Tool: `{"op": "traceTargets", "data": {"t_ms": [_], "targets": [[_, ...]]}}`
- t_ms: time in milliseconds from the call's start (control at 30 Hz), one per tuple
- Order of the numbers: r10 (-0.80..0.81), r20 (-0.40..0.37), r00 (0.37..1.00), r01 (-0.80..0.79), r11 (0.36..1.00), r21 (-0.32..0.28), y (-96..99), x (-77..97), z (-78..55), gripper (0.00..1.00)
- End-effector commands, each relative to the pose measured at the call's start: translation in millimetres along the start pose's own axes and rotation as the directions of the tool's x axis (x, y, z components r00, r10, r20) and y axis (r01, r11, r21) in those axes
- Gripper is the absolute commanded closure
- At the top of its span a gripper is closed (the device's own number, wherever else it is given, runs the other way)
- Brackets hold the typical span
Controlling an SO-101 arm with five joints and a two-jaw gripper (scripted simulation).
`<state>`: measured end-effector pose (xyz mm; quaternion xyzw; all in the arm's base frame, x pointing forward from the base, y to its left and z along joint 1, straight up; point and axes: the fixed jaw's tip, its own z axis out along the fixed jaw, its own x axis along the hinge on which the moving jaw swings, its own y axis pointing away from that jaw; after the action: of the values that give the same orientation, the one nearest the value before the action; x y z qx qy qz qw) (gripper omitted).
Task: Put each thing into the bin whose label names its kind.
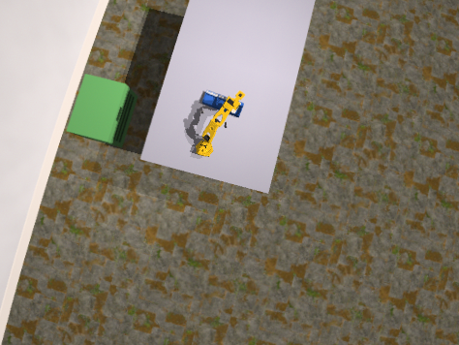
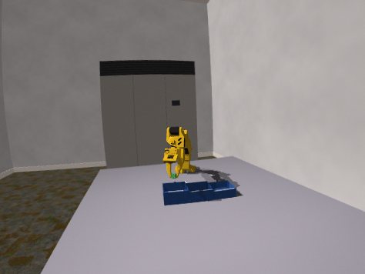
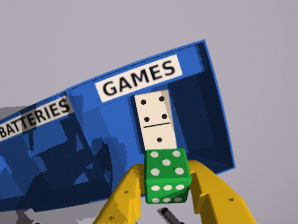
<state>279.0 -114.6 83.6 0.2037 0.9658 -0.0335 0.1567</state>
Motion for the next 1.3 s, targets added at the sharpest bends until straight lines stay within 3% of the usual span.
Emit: {"op": "traceTargets", "data": {"t_ms": [0,700,1267], "targets": [[0.017,0.069,0.997,-0.018,1.0,0.002,-3.5,-9.7,-13.6,1.0],[0.018,-0.004,1.0,-0.018,1.0,0.003,-3.5,-0.5,6.0,1.0],[0.018,-0.008,1.0,-0.018,1.0,0.003,-3.5,0.3,10.5,1.0]]}}
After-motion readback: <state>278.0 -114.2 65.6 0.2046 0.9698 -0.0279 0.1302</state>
